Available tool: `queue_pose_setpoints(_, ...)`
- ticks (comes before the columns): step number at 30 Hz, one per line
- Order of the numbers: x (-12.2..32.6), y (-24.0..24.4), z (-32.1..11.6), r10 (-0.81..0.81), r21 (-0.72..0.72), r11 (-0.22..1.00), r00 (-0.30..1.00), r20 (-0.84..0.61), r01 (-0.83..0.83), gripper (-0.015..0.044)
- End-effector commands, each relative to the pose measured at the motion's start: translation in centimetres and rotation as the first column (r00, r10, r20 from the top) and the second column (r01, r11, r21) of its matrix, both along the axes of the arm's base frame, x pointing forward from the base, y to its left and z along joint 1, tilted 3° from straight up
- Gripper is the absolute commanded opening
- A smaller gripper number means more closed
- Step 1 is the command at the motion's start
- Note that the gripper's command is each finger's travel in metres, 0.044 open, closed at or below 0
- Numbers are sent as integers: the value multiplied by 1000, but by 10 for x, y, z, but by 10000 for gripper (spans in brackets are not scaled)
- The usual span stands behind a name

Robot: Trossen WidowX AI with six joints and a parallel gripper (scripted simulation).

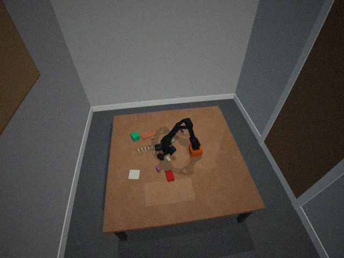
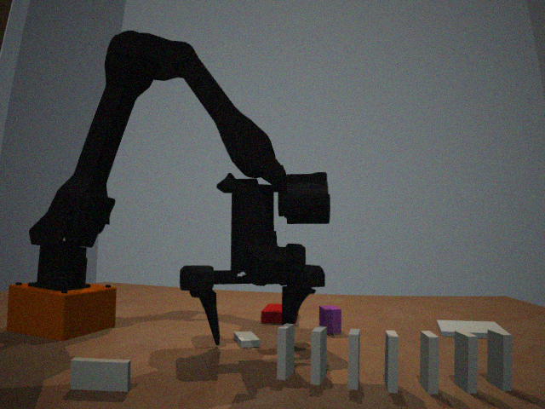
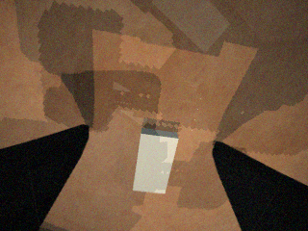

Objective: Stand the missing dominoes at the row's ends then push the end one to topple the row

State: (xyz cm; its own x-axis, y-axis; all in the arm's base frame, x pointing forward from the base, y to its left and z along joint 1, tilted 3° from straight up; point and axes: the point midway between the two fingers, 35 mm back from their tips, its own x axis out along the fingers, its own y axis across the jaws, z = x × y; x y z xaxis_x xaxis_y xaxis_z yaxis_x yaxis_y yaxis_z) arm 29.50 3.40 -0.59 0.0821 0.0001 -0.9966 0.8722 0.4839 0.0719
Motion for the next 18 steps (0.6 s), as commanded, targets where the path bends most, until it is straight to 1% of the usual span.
queue_pose_setpoints(1, -3, -1, -5, -1, -7, 1000, 1000, -13, 1, 414)
queue_pose_setpoints(12, -3, -1, -5, -1, -7, 1000, 1000, -13, 1, 125)
queue_pose_setpoints(13, -3, -1, -5, -1, -7, 1000, 1000, -13, 1, 107)
queue_pose_setpoints(18, -3, -1, -5, -1, -7, 1000, 1000, -13, 1, 107)
